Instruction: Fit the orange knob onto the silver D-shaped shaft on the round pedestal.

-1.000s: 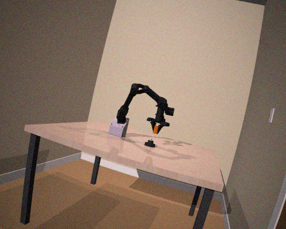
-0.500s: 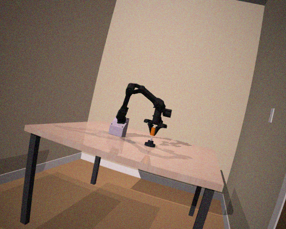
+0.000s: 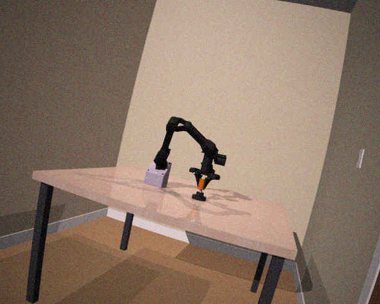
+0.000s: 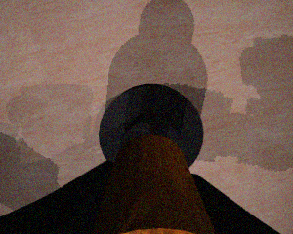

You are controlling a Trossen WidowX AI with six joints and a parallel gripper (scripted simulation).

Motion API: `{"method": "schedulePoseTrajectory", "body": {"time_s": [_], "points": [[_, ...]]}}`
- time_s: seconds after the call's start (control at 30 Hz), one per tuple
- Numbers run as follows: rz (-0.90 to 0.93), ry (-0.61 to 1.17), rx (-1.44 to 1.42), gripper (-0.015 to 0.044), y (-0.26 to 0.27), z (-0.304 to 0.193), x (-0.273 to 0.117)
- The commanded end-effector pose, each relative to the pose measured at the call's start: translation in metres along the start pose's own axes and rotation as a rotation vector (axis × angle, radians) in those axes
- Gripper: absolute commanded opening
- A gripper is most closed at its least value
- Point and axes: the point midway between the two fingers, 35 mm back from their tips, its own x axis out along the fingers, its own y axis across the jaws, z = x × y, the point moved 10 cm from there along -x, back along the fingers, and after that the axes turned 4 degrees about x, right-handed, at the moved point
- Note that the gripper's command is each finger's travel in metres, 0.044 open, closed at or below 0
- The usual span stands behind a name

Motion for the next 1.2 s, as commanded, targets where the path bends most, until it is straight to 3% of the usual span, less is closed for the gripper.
{"method": "schedulePoseTrajectory", "body": {"time_s": [0.0, 0.9, 1.17], "points": [[-0.008, 0.002, -0.003, 0.0, -0.0001, 0.0007, -0.0002], [-0.008, 0.002, 0.0, 0.0, 0.0015, 0.0006, -0.0035], [-0.008, 0.003, -0.207, 0.0, 0.0, 0.0014, -0.0028]]}}
